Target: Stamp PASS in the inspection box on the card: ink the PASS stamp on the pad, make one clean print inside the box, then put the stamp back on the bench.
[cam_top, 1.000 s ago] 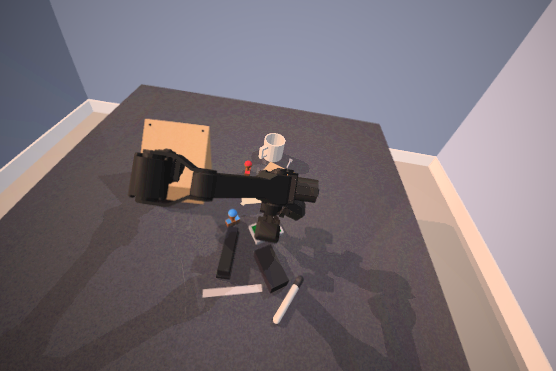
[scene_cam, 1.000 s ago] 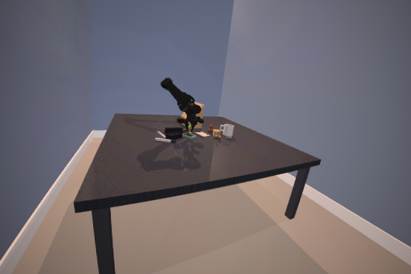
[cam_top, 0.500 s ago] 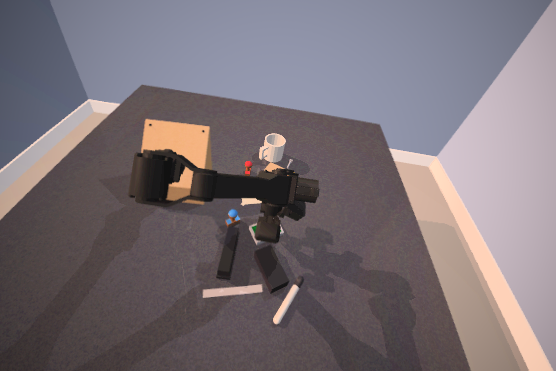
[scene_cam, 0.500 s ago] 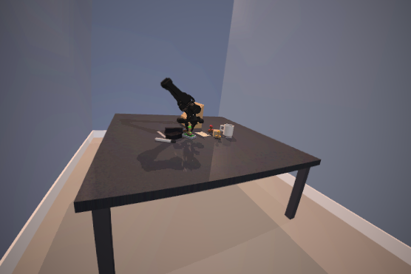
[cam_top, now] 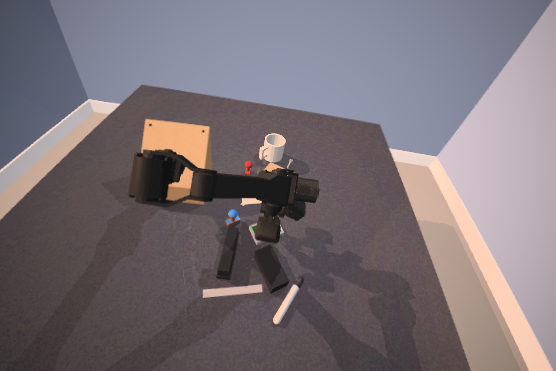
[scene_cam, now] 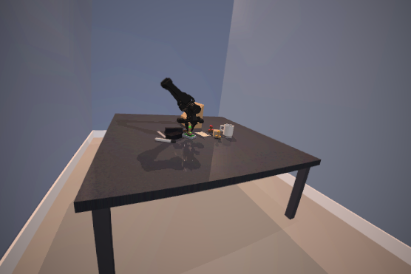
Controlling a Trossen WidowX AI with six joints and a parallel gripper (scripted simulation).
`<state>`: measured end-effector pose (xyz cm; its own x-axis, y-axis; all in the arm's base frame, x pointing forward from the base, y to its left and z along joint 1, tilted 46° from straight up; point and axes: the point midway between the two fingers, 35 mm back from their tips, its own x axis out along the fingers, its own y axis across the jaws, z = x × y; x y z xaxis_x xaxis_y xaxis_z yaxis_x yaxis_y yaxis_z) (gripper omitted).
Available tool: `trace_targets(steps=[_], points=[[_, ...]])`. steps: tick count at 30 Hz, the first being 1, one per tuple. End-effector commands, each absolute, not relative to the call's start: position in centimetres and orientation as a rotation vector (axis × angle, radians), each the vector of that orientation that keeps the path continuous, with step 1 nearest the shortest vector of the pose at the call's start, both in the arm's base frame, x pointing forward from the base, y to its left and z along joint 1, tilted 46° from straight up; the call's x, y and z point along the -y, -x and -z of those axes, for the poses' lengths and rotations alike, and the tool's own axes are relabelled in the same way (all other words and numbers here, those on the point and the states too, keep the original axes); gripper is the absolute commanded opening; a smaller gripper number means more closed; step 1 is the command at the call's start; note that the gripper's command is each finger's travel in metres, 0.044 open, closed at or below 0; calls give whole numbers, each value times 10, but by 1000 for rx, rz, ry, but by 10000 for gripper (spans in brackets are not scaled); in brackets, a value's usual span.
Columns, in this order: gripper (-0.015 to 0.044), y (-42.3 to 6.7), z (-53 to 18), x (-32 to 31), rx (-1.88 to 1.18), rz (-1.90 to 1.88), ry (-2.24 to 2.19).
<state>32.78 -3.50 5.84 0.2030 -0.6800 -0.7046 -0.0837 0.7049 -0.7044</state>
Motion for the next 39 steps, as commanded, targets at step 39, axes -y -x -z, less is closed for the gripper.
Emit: trace_targets(steps=[39], points=[[0,-326,-68,26,-1323,472,714]])
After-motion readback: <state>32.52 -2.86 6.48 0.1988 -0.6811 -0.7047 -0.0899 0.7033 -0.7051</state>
